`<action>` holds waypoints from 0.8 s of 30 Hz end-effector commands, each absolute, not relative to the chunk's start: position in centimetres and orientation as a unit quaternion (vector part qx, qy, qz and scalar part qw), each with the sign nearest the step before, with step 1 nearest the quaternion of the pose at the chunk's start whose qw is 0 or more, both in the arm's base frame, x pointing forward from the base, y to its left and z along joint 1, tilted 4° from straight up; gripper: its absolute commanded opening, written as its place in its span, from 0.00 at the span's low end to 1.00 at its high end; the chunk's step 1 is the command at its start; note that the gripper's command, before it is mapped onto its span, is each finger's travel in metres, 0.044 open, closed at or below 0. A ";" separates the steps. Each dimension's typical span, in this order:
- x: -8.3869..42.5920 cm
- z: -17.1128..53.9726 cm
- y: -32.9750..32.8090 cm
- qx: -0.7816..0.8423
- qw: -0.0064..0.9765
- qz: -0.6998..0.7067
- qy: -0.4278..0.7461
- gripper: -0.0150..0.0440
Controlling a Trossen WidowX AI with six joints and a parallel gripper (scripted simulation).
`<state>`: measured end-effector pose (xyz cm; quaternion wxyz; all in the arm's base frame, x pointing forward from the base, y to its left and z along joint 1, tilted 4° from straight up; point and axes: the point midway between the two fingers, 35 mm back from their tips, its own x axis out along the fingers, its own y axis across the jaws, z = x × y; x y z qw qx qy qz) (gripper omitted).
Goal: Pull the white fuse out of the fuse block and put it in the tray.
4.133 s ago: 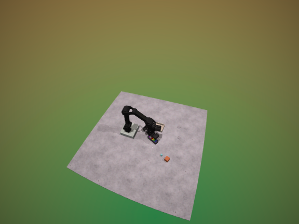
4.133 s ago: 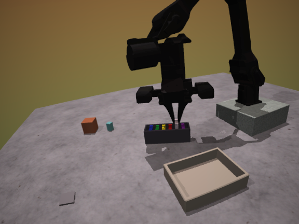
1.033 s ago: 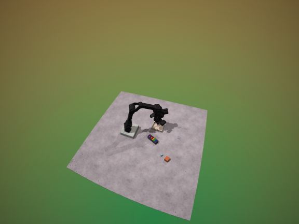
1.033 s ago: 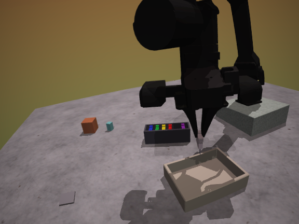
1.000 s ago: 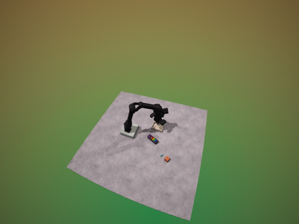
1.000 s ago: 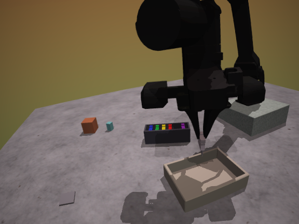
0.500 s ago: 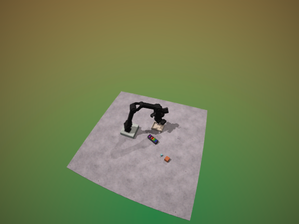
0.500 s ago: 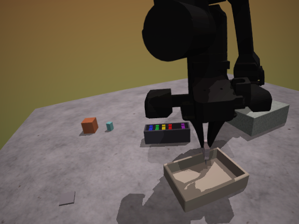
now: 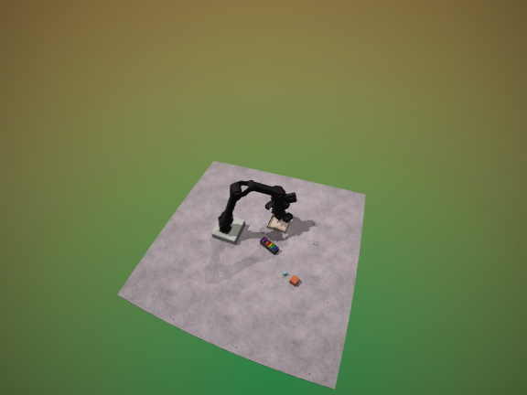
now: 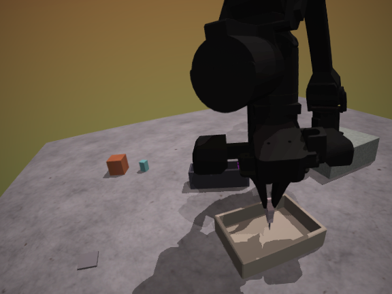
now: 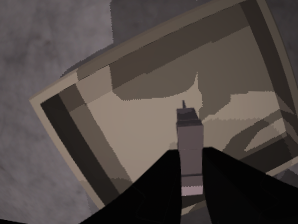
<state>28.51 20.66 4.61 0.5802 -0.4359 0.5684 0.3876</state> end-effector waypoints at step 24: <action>28.3 8.1 20.8 -0.434 0.580 0.389 0.570 0.81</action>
